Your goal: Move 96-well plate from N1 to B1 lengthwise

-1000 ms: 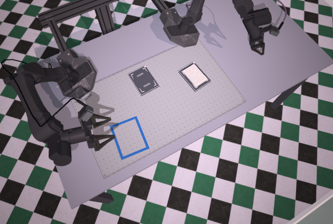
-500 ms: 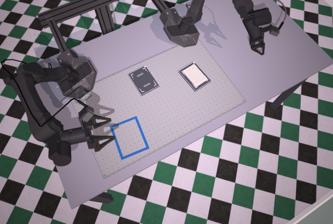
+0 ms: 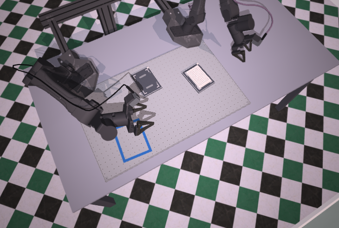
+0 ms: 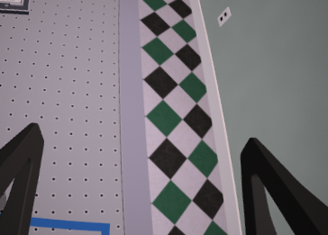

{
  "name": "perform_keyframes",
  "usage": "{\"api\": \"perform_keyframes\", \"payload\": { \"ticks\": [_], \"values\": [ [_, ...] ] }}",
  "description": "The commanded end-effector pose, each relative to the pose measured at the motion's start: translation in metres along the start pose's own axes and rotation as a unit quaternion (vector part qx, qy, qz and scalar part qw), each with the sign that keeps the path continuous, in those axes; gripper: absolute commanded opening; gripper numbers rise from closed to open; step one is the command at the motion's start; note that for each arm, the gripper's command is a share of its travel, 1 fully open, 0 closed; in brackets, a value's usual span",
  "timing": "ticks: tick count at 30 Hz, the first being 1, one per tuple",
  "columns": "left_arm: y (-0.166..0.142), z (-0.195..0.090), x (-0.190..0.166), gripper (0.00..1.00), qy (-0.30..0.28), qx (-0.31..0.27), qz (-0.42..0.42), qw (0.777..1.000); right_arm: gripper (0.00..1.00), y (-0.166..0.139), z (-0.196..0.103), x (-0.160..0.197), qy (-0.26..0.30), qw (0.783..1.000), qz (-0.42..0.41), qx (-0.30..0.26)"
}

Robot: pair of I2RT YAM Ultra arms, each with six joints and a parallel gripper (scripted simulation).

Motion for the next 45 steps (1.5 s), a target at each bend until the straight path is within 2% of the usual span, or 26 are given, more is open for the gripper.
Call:
{"api": "perform_keyframes", "payload": {
  "ticks": [1,8,12,13,15,17,20,25,34,45],
  "values": [
    [-0.016,-0.017,-0.019,1.00,-0.028,-0.043,0.049,0.997,1.00,0.035,0.044,-0.005,-0.130,0.991,0.038,0.002],
    [-0.081,-0.033,-0.053,1.00,-0.080,-0.038,0.129,0.988,1.00,0.097,0.098,0.049,-0.145,0.985,0.087,-0.040],
    [-0.112,-0.039,-0.069,1.00,-0.105,-0.033,0.168,0.980,1.00,0.125,0.120,0.106,-0.146,0.980,0.118,-0.070],
    [-0.119,-0.041,-0.073,1.00,-0.111,-0.032,0.173,0.978,1.00,0.126,0.124,0.124,-0.146,0.978,0.129,-0.074],
    [-0.119,-0.041,-0.073,1.00,-0.111,-0.032,0.173,0.978,1.00,0.126,0.124,0.124,-0.146,0.978,0.129,-0.074],
    [-0.135,-0.044,-0.080,1.00,-0.123,-0.028,0.194,0.973,1.00,0.117,0.134,0.171,-0.142,0.974,0.160,-0.072],
    [-0.158,-0.050,-0.093,1.00,-0.145,-0.028,0.221,0.964,1.00,0.115,0.132,0.234,-0.132,0.968,0.200,-0.079],
    [-0.189,-0.059,-0.106,1.00,-0.172,-0.021,0.267,0.948,1.00,0.115,0.118,0.298,-0.112,0.961,0.237,-0.093],
    [-0.205,-0.061,-0.109,1.00,-0.178,-0.008,0.296,0.938,1.00,0.115,0.116,0.323,-0.092,0.964,0.232,-0.091],
    [-0.206,-0.061,-0.109,1.00,-0.182,-0.006,0.298,0.937,1.00,0.116,0.115,0.322,-0.093,0.964,0.232,-0.092]
  ]
}}
Point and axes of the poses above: on each arm, the point where the finger pads meet when closed, its own z axis out along the fingers, its own x axis across the jaws, y = z × x, the point moved 3 cm from there along -z, back along the fingers, and after that the axes turned 4 degrees about -z, right-handed, at the moved point
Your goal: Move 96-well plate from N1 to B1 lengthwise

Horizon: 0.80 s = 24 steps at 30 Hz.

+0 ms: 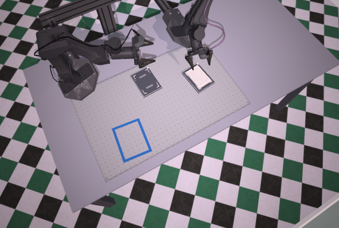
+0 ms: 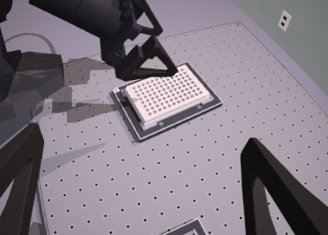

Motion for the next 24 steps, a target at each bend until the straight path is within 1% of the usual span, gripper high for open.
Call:
{"api": "perform_keyframes", "payload": {
  "ticks": [1,8,9,11,12,16,19,21,24],
  "values": [
    [-0.007,0.000,-0.001,1.00,0.003,0.004,0.005,1.000,1.00,0.007,0.000,0.005,-0.001,1.000,0.004,-0.015],
    [-0.006,0.000,0.001,1.00,0.007,0.001,0.001,1.000,1.00,0.007,0.000,0.005,-0.001,1.000,0.004,-0.015],
    [-0.014,0.000,0.002,1.00,0.009,0.018,0.008,1.000,1.00,0.007,0.000,0.005,-0.001,1.000,0.004,-0.015],
    [-0.014,0.000,0.002,1.00,0.013,0.033,0.003,0.999,1.00,0.007,0.000,0.005,-0.001,1.000,0.004,-0.015],
    [-0.016,0.000,0.002,1.00,0.015,0.046,0.000,0.999,1.00,0.007,0.000,0.005,-0.001,1.000,0.004,-0.015],
    [-0.029,0.000,0.002,1.00,0.022,0.126,-0.020,0.992,1.00,0.007,0.000,0.005,-0.001,1.000,0.004,-0.015],
    [-0.025,0.003,0.001,1.00,0.036,0.192,-0.046,0.980,1.00,0.007,0.000,0.005,-0.001,1.000,0.004,-0.015],
    [-0.025,0.003,0.001,1.00,0.036,0.192,-0.046,0.980,1.00,0.007,0.000,0.005,-0.001,1.000,0.004,-0.015],
    [-0.021,0.005,-0.001,1.00,0.047,0.250,-0.066,0.965,1.00,0.007,0.000,0.005,-0.001,1.000,0.004,-0.015]
  ]
}}
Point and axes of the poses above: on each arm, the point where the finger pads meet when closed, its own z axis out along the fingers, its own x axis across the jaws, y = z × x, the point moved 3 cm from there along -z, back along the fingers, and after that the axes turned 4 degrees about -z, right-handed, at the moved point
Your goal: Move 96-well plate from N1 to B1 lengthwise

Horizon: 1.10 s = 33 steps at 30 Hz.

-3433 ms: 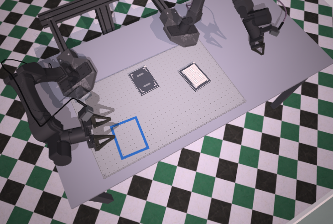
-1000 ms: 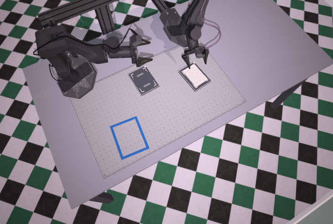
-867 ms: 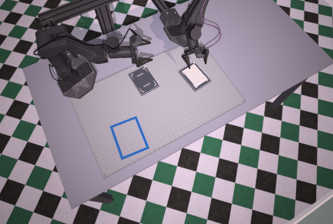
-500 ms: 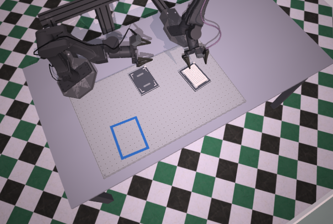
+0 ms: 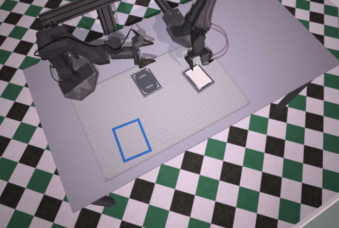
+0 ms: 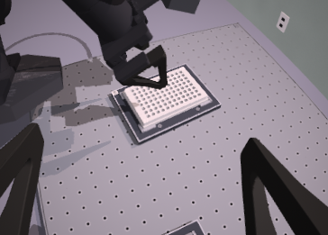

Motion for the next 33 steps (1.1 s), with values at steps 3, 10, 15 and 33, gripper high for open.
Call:
{"api": "perform_keyframes", "payload": {
  "ticks": [3,10,15,33],
  "values": [
    [0.000,0.005,-0.004,1.00,0.025,0.140,-0.040,0.989,1.00,0.005,0.000,0.005,0.002,1.000,0.003,-0.011],
    [0.015,0.014,-0.009,1.00,0.041,0.228,-0.076,0.970,1.00,0.005,0.000,0.005,0.002,1.000,0.003,-0.011],
    [0.020,0.019,-0.010,1.00,0.045,0.247,-0.086,0.964,1.00,0.005,0.000,0.005,0.002,1.000,0.003,-0.011],
    [0.023,0.038,-0.016,1.00,0.042,0.244,-0.086,0.965,1.00,0.005,0.000,0.005,0.002,1.000,0.003,-0.011]
  ]
}}
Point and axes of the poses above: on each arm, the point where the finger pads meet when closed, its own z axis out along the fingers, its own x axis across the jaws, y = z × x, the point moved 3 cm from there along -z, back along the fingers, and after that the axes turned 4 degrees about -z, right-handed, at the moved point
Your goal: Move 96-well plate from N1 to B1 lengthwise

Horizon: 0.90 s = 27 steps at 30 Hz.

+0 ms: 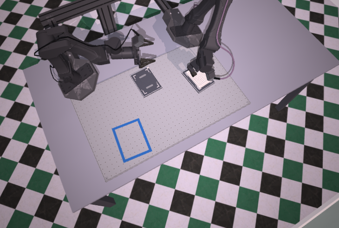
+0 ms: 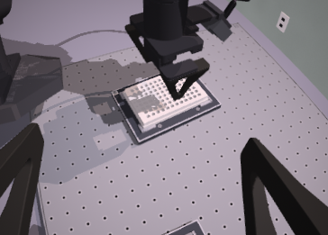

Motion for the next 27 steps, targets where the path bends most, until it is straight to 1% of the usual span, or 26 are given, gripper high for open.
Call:
{"api": "perform_keyframes", "payload": {
  "ticks": [1,27],
  "values": [
    [0.007,0.002,-0.007,1.00,-0.011,-0.008,0.000,1.000,1.00,0.005,0.000,0.005,0.002,1.000,0.003,-0.011],
    [0.004,0.041,-0.004,1.00,-0.004,-0.006,0.001,1.000,1.00,0.005,0.000,0.005,0.002,1.000,0.003,-0.011]
  ]
}}
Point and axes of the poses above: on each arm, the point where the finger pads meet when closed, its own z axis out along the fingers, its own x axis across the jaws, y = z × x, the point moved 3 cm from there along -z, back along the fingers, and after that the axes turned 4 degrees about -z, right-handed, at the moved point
